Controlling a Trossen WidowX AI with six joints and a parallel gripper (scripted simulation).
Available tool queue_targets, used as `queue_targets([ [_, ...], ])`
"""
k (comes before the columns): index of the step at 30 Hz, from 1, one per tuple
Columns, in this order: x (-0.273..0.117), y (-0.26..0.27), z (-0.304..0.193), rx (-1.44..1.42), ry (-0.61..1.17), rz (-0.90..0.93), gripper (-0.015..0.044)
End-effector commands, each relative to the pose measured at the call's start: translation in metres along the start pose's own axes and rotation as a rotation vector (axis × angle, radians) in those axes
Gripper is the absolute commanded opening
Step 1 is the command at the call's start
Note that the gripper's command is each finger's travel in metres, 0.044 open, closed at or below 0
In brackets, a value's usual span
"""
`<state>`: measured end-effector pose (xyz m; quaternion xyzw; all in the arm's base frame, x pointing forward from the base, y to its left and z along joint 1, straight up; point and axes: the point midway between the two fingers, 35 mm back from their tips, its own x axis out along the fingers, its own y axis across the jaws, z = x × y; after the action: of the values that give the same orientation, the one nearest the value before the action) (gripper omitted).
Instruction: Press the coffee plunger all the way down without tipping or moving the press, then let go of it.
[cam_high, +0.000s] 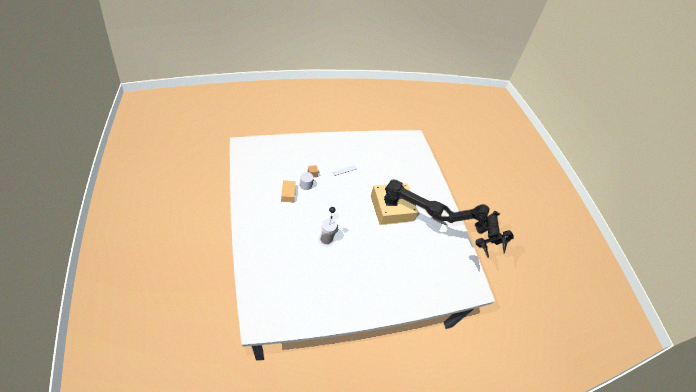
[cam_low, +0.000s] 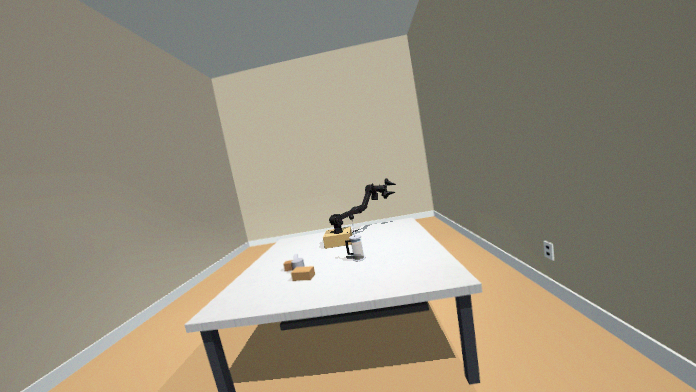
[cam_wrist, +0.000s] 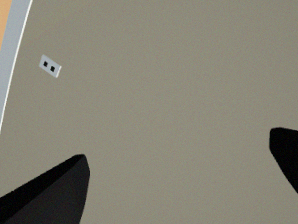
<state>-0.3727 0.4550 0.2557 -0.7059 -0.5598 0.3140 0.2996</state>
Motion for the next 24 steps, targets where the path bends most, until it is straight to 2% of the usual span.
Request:
queue_targets([
  [1,-0.001,-0.001,0.0,0.002,-0.001,-0.002,0.0426],
  [5,-0.01,-0.015,-0.007,0.033,-0.01,-0.038,0.044],
  [10,-0.041,-0.056,-0.036,0.124,-0.032,-0.15,0.044],
  [19,-0.118,-0.129,-0.108,0.319,-0.074,-0.405,0.044],
  [24,-0.17,-0.161,-0.163,0.443,-0.093,-0.569,0.044],
])
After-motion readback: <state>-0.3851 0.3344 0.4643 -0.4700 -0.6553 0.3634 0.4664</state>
